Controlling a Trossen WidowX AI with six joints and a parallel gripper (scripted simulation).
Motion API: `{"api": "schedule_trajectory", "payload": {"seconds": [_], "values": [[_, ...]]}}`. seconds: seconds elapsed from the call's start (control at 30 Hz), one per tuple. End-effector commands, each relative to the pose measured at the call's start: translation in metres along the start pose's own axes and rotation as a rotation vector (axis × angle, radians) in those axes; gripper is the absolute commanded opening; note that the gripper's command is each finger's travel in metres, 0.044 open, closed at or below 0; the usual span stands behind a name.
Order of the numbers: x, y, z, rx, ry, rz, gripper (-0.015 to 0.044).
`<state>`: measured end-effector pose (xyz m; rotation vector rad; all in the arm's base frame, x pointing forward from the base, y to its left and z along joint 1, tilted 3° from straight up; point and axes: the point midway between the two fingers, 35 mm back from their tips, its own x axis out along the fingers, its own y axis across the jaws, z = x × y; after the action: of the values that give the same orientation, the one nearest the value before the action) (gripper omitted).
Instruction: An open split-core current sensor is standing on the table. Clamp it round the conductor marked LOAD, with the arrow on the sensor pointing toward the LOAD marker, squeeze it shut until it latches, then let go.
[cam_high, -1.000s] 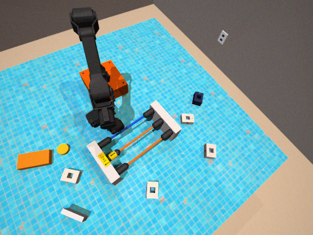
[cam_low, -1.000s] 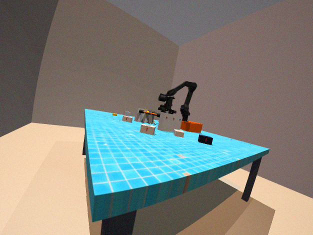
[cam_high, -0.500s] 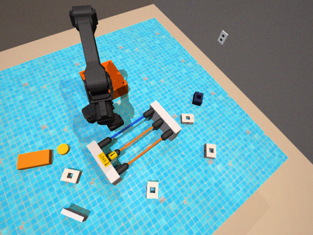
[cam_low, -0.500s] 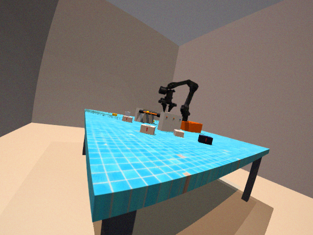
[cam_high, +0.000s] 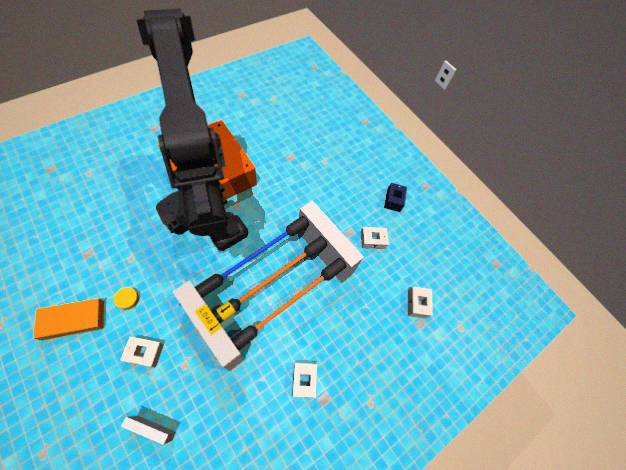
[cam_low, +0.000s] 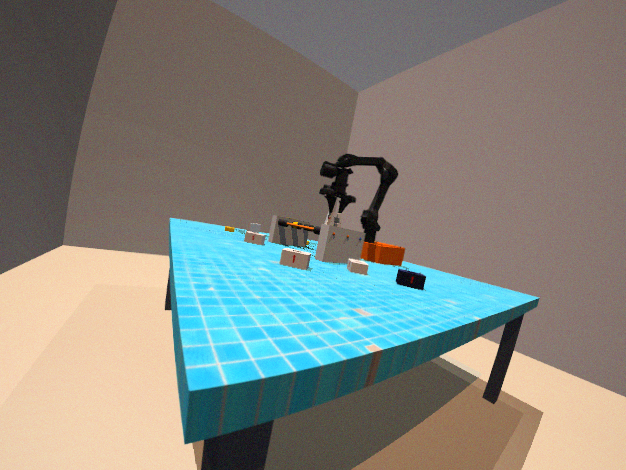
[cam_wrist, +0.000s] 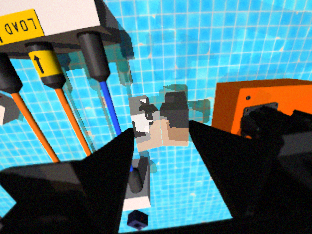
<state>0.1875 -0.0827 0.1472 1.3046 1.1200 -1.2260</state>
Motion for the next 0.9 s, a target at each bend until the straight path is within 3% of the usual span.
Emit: {"api": "schedule_trajectory", "payload": {"seconds": [0.0, 0.87], "values": [[-0.004, 0.004, 0.001, -0.069, -0.008, 0.004, 0.0000], [-0.009, 0.046, 0.003, -1.026, -0.011, 0.003, 0.0000]]}}
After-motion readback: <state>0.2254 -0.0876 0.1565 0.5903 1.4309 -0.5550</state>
